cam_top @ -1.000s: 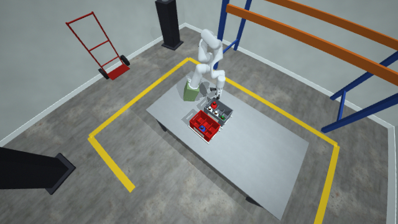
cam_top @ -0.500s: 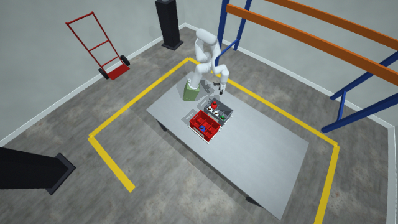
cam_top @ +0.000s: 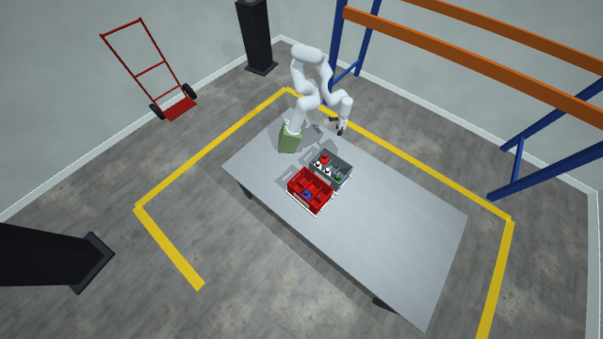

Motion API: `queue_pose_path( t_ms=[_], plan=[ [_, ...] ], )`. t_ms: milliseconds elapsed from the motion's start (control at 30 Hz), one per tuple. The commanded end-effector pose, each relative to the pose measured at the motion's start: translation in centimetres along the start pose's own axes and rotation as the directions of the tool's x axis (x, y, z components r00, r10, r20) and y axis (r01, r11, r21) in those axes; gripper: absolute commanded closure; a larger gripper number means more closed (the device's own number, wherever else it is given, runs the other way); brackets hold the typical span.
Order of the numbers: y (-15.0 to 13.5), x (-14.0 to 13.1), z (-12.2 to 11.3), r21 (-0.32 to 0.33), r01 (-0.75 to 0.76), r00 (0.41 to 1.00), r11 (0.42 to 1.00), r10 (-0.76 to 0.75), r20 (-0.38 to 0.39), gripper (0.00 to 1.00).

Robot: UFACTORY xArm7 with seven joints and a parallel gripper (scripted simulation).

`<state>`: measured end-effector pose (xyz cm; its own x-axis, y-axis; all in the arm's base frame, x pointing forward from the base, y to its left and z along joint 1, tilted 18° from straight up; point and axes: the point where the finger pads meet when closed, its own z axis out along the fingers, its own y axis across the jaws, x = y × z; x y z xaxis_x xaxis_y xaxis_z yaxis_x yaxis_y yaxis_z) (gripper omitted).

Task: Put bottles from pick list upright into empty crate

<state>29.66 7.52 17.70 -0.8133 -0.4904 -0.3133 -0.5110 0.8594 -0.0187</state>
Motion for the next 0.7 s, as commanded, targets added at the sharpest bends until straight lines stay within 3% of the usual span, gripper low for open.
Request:
queue_pose_path(
  t_ms=[0,667],
  plan=[
    [1.7,-1.4,-1.1,0.002,0.000,1.000,1.000,0.000,0.002,0.35],
    [8.2,-6.7,-4.6,0.001,0.000,1.000,1.000,0.000,0.002,0.35]
  ],
)
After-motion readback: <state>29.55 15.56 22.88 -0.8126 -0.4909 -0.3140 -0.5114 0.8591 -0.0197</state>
